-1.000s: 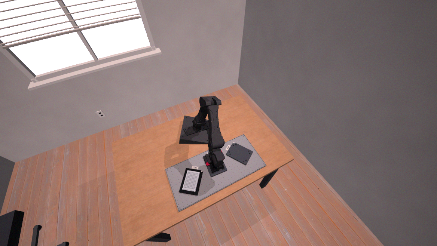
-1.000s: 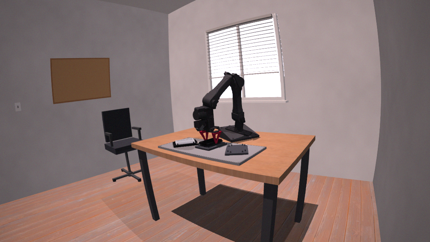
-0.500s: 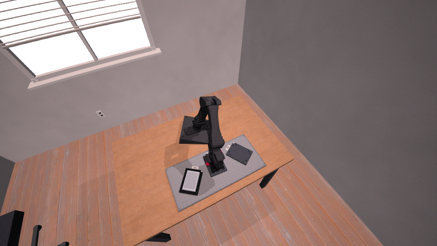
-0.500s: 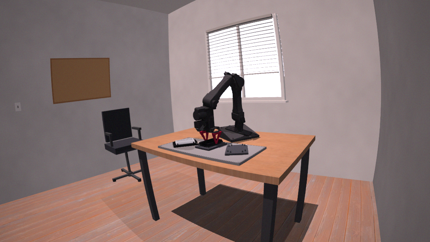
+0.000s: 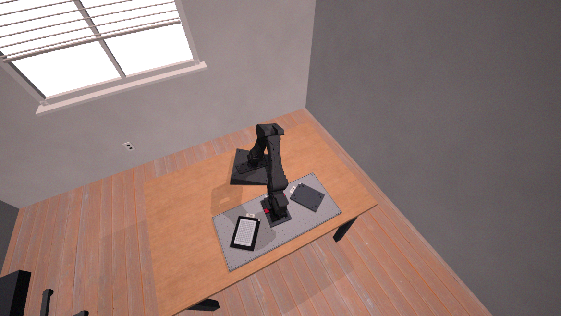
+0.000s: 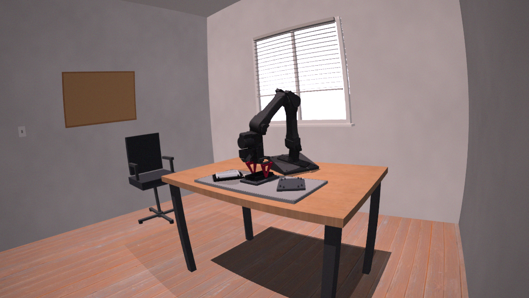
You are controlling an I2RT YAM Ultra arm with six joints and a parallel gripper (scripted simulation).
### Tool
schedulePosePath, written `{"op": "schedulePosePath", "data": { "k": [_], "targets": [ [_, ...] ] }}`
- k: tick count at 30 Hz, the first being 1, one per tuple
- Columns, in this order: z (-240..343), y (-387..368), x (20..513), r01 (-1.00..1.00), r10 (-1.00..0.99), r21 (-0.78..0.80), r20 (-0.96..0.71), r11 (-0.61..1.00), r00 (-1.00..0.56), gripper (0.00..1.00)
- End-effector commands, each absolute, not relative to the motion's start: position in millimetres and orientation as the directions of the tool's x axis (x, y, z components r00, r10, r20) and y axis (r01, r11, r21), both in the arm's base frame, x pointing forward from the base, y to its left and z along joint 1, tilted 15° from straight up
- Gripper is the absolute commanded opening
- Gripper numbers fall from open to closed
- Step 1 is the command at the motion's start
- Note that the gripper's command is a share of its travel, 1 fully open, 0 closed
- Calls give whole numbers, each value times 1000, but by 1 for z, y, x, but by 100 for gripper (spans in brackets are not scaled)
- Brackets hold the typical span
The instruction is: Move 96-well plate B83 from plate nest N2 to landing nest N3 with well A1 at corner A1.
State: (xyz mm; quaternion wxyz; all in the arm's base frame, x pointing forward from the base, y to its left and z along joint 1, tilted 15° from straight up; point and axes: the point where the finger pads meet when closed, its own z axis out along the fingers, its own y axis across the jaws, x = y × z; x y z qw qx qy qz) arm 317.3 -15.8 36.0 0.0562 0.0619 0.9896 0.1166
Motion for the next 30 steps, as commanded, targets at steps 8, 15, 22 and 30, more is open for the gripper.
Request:
{"op": "schedulePosePath", "data": {
  "k": [8,15,22,30],
  "targets": [
    [38,-17,322,107,138,236,-117,966,-984,0],
    [37,-17,322,107,138,236,-117,966,-984,0],
    [36,-16,322,107,138,236,-117,966,-984,0],
    [35,-16,322,107,138,236,-117,966,-984,0]
  ]
}}
